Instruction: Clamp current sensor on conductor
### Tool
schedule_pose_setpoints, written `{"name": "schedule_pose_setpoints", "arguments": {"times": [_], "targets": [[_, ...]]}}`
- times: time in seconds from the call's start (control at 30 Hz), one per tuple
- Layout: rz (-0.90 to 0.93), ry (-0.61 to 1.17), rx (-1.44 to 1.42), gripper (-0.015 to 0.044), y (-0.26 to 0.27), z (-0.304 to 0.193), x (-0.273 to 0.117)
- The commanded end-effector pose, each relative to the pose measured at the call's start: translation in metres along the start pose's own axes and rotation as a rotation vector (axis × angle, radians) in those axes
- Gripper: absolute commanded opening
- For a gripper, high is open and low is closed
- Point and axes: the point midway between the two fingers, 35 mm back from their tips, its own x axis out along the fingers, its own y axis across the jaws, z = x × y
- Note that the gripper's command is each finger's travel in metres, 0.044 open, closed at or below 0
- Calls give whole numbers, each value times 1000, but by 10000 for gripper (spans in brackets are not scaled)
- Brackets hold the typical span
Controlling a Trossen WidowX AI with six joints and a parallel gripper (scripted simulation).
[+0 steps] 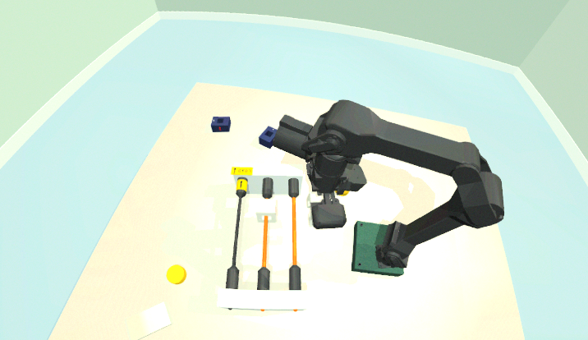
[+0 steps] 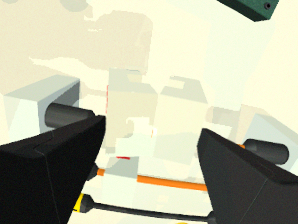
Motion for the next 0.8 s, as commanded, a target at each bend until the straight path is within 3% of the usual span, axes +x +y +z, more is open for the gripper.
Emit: {"name": "schedule_pose_setpoints", "arguments": {"times": [0.0, 0.77], "targets": [[5, 11, -91, 0, -2, -10, -2], [144, 173, -1193, 0, -52, -138, 3]]}}
